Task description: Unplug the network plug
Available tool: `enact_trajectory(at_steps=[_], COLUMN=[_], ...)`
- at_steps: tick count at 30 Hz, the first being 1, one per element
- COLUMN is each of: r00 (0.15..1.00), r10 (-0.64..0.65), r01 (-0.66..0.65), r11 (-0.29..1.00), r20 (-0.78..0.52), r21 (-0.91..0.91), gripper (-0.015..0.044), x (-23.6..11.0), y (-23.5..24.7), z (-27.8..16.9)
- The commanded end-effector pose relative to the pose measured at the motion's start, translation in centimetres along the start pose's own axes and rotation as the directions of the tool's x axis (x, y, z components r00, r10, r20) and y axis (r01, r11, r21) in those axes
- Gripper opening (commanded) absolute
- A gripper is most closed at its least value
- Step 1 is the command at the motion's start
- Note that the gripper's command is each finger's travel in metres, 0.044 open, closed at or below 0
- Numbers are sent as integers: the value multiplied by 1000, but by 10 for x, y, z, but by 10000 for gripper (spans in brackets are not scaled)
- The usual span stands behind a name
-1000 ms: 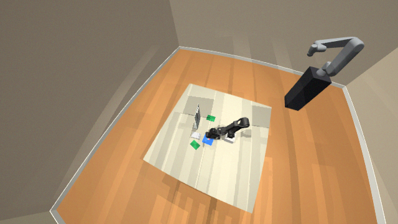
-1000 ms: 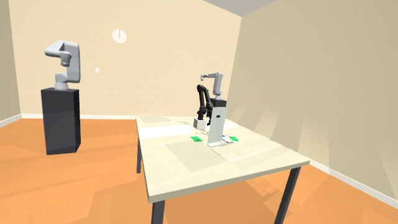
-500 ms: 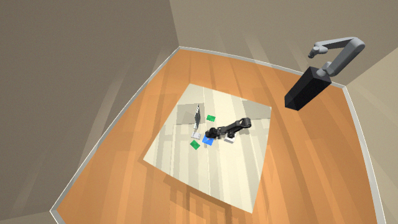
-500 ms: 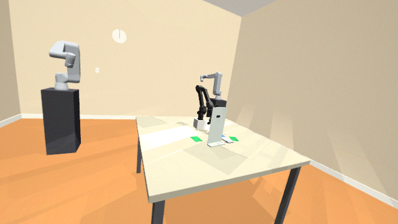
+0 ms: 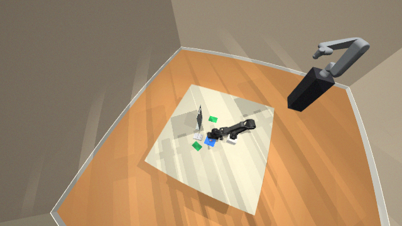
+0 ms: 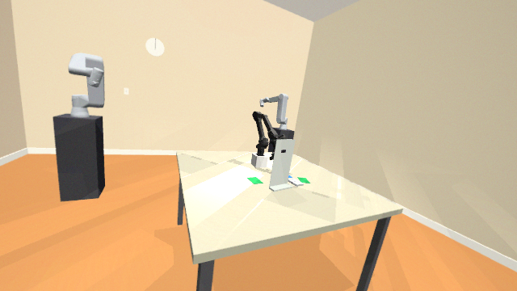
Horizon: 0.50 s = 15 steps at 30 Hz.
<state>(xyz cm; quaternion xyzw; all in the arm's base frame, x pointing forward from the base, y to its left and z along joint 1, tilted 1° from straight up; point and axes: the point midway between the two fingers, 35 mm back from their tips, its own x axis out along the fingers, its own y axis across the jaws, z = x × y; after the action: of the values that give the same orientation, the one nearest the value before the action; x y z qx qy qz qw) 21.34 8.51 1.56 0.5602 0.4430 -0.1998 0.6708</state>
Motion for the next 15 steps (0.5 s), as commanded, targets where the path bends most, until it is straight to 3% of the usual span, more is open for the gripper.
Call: enact_trajectory(at_steps=[1, 15], r00=[1000, 1000], r10=[12, 12], r01=[-12, -12], r11=[1000, 1000], r20=[-4, -4], r21=[-3, -3], gripper=[156, 156], x=[-5, -17], y=[5, 11], z=[0, 0])
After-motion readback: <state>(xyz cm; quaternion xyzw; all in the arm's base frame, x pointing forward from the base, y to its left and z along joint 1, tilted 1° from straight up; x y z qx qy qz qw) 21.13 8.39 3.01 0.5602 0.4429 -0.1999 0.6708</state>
